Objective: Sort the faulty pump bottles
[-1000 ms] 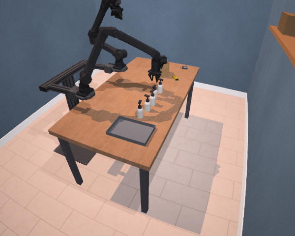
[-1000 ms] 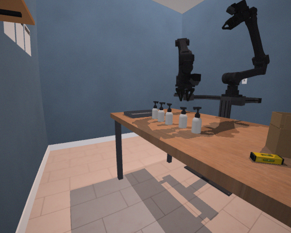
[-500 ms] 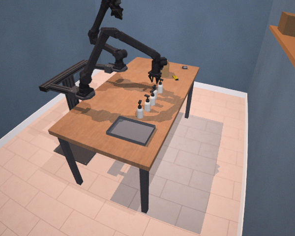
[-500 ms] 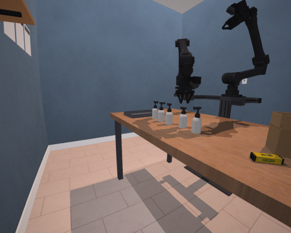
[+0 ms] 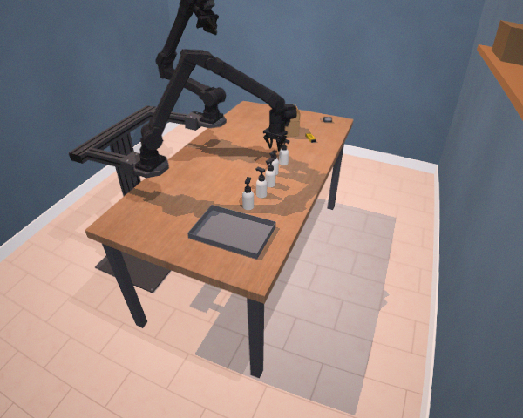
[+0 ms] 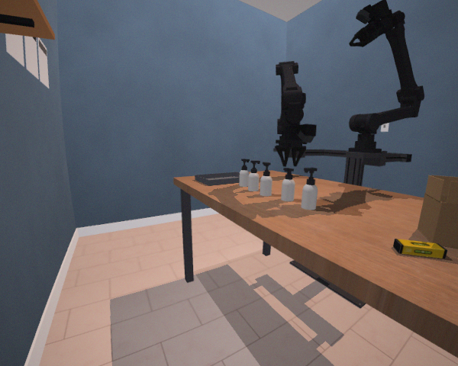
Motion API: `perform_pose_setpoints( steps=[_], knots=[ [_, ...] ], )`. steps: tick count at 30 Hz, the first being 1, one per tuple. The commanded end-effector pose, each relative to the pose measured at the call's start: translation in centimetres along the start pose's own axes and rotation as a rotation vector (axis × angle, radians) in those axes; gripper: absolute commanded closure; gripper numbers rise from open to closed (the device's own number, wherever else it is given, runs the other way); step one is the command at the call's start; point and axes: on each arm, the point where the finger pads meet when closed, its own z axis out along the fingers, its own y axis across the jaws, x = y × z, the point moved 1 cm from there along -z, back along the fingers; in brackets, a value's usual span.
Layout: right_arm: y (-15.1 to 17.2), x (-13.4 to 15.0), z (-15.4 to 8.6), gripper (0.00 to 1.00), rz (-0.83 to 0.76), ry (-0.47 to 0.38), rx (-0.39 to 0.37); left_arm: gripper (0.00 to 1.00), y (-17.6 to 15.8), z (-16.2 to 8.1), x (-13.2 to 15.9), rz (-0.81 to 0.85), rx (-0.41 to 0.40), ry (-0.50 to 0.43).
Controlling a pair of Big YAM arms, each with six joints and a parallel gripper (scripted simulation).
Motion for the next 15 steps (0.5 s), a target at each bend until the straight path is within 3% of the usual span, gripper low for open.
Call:
perform_pose_setpoints(
  steps=[1, 15],
  knots=[
    [-0.5, 0.2, 2.0, 0.49, 0.000, 0.006, -0.002, 1.00, 0.0, -0.4, -0.6, 0.019, 0.003, -0.009],
    [-0.4, 0.3, 3.8, 0.49, -0.001, 0.009, -0.004, 1.00, 0.0, -0.4, -0.6, 0.019, 0.003, -0.009]
  ],
)
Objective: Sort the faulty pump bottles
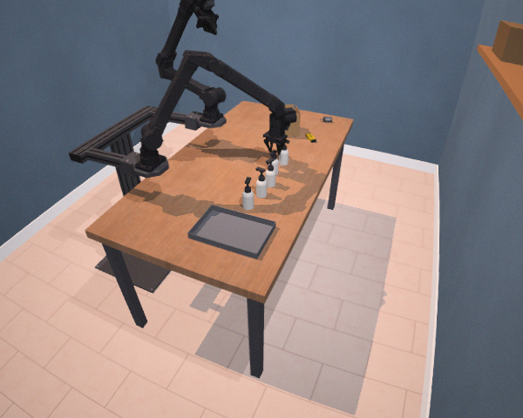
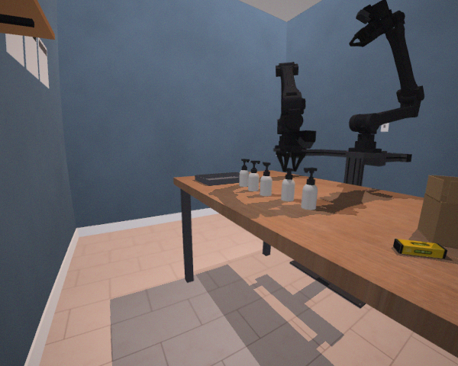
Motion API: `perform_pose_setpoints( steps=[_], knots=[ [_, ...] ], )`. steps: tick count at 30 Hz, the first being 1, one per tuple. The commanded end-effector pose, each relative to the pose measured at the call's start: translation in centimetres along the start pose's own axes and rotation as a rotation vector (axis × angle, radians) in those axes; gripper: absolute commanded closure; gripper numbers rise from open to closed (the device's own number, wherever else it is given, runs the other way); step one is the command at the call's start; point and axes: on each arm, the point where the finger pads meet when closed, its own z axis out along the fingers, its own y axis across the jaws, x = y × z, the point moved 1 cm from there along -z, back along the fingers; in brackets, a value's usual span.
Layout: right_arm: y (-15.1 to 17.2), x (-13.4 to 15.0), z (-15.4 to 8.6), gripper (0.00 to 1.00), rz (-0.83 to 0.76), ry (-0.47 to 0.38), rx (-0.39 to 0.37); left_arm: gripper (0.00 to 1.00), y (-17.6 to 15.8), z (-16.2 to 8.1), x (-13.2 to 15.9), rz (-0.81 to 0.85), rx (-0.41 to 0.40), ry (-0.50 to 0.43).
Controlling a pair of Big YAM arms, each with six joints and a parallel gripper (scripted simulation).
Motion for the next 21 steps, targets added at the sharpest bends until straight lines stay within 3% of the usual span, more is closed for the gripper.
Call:
perform_pose_setpoints(
  steps=[1, 21],
  knots=[
    [-0.5, 0.2, 1.9, 0.49, -0.001, 0.006, -0.002, 1.00, 0.0, -0.4, -0.6, 0.019, 0.003, -0.009],
    [-0.4, 0.2, 3.8, 0.49, -0.001, 0.007, -0.002, 1.00, 0.0, -0.4, -0.6, 0.019, 0.003, -0.009]
  ],
)
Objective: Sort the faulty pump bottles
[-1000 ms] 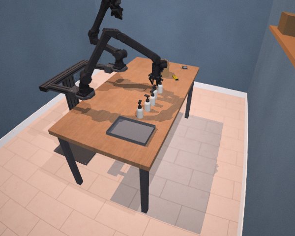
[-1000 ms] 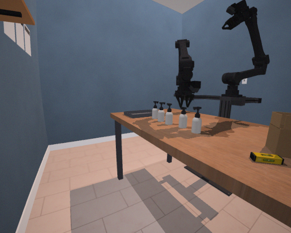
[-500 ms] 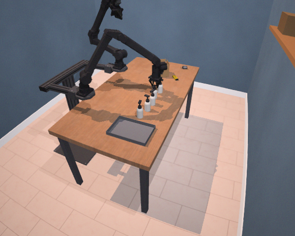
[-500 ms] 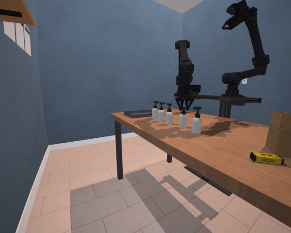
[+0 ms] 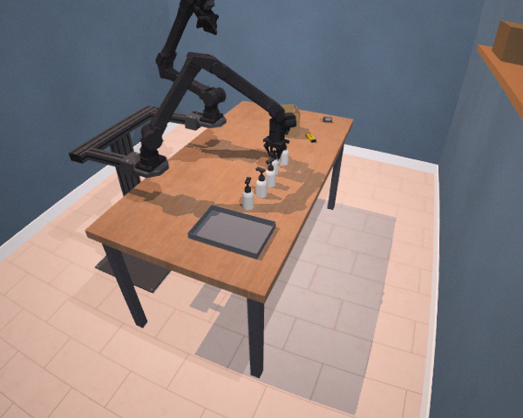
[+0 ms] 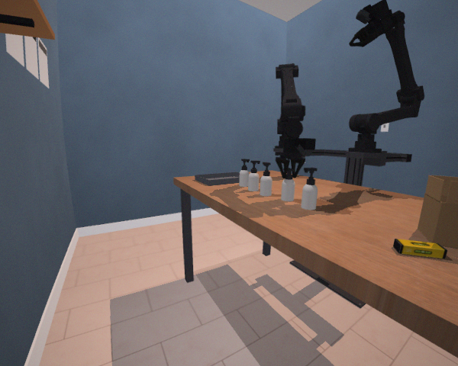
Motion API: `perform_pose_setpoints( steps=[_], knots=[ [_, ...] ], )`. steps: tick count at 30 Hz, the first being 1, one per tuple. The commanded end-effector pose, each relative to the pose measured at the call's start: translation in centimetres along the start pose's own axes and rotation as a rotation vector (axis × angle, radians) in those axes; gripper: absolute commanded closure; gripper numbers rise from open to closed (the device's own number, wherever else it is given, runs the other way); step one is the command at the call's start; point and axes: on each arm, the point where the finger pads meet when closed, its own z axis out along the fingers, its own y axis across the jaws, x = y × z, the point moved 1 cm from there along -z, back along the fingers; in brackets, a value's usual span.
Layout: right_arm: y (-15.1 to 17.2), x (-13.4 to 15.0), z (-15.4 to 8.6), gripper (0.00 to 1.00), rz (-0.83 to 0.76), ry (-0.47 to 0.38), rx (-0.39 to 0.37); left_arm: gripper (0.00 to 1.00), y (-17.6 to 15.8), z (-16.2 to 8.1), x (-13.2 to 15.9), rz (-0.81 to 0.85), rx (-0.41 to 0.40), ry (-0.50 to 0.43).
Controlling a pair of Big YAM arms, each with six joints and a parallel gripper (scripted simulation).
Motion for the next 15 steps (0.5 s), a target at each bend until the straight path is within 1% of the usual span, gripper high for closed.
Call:
perform_pose_setpoints(
  steps=[1, 6, 7, 8, 9, 10, 12, 13, 15],
  knots=[
    [-0.4, 0.2, 1.3, 0.49, -0.001, 0.004, -0.001, 1.00, 0.0, -0.4, -0.6, 0.019, 0.003, -0.009],
    [-0.4, 0.2, 1.3, 0.49, -0.001, 0.004, -0.001, 1.00, 0.0, -0.4, -0.6, 0.019, 0.003, -0.009],
    [-0.4, 0.2, 1.3, 0.53, -0.001, 0.004, -0.001, 1.00, 0.0, -0.4, -0.6, 0.019, 0.003, -0.009],
    [-0.4, 0.2, 1.3, 0.53, 0.000, 0.004, -0.001, 1.00, 0.0, -0.4, -0.6, 0.019, 0.003, -0.009],
    [-0.3, -0.2, -0.1, 0.53, 0.000, -0.008, 0.007, 1.00, 0.0, -0.4, -0.6, 0.019, 0.003, -0.009],
    [-0.3, -0.2, -0.1, 0.58, 0.000, -0.008, 0.007, 1.00, 0.0, -0.4, -0.6, 0.019, 0.003, -0.009],
    [-0.3, -0.2, -0.1, 0.58, 0.000, -0.008, 0.007, 1.00, 0.0, -0.4, -0.6, 0.019, 0.003, -0.009],
    [-0.3, -0.2, -0.1, 0.62, 0.000, -0.008, 0.007, 1.00, 0.0, -0.4, -0.6, 0.019, 0.003, -0.009],
    [-0.3, -0.2, -0.1, 0.62, 0.000, -0.008, 0.007, 1.00, 0.0, -0.4, -0.6, 0.019, 0.003, -0.009]
  ],
)
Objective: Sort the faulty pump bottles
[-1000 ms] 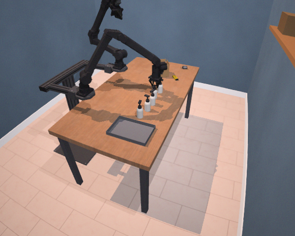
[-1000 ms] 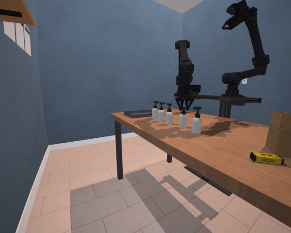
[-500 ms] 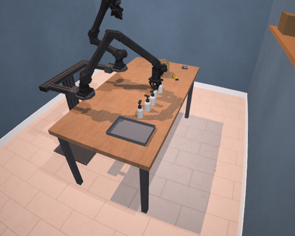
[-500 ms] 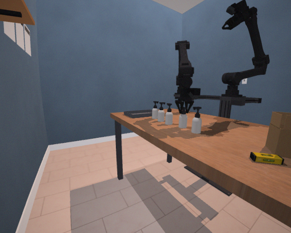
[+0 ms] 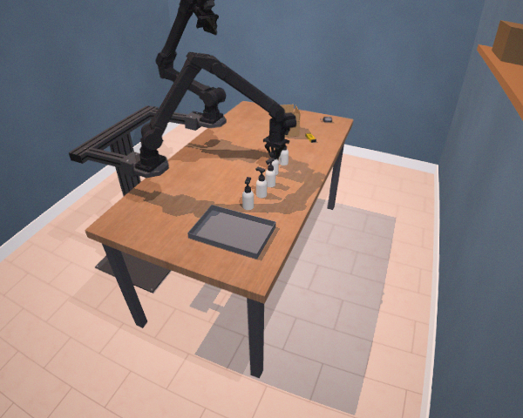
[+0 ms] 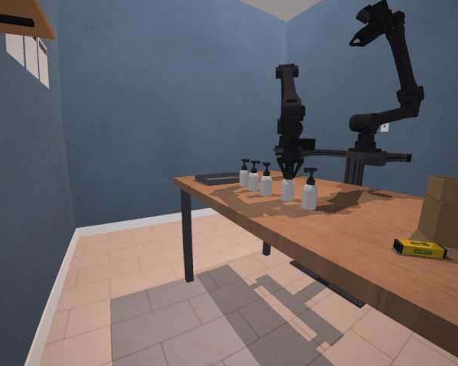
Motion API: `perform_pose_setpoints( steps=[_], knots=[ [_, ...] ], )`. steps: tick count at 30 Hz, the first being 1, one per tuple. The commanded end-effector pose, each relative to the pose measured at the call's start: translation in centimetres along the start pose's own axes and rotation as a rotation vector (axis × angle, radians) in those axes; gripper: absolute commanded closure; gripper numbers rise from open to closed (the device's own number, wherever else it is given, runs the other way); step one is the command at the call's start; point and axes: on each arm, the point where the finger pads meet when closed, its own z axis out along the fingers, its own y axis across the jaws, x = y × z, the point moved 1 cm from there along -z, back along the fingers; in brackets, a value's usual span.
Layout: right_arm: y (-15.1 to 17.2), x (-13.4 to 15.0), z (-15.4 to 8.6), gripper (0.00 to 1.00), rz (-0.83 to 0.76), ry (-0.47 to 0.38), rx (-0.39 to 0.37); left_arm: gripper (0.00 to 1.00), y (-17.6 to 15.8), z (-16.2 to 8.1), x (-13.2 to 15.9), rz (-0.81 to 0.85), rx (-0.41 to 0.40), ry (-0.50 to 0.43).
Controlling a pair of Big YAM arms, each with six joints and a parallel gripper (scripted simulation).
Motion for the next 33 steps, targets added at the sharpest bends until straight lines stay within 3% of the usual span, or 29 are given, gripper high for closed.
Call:
perform_pose_setpoints(
  steps=[1, 6, 14, 15, 16, 18, 21, 23, 29, 31, 33],
  knots=[
    [-0.3, -0.3, -0.1, 0.66, 0.000, -0.009, 0.007, 1.00, 0.0, -0.4, -0.6, 0.019, 0.003, -0.009],
    [-0.3, -0.3, -0.1, 0.68, 0.000, -0.009, 0.007, 1.00, 0.0, -0.4, -0.6, 0.019, 0.003, -0.009],
    [-0.3, -0.3, -0.1, 0.79, 0.000, -0.009, 0.007, 1.00, 0.0, -0.4, -0.6, 0.019, 0.003, -0.009],
    [-0.3, -0.3, -0.1, 0.90, 0.000, -0.009, 0.007, 1.00, 0.0, -0.4, -0.6, 0.019, 0.003, -0.009],
    [-0.3, -0.3, -0.1, 0.79, 0.000, -0.009, 0.007, 1.00, 0.0, -0.4, -0.6, 0.019, 0.003, -0.009],
    [-0.5, 0.0, -0.6, 0.78, 0.000, -0.005, 0.005, 1.00, 0.0, -0.4, -0.6, 0.019, 0.003, -0.009],
    [-1.0, -1.2, -4.2, 0.78, 0.002, -0.038, 0.026, 1.00, 0.0, -0.4, -0.6, 0.019, 0.003, -0.009],
    [-1.0, -1.2, -4.2, 0.78, 0.002, -0.038, 0.026, 1.00, 0.0, -0.4, -0.6, 0.019, 0.003, -0.009],
    [-0.3, -1.5, -8.4, 0.78, -0.001, -0.040, 0.026, 1.00, 0.0, -0.4, -0.6, 0.019, 0.003, -0.009],
    [-1.7, -1.0, -8.8, 0.78, 0.012, -0.050, 0.034, 1.00, 0.0, -0.4, -0.6, 0.019, 0.003, -0.009],
    [-2.2, 0.7, -7.1, 0.78, 0.019, -0.027, 0.014, 1.00, 0.0, -0.4, -0.6, 0.019, 0.003, -0.009]
  ],
)
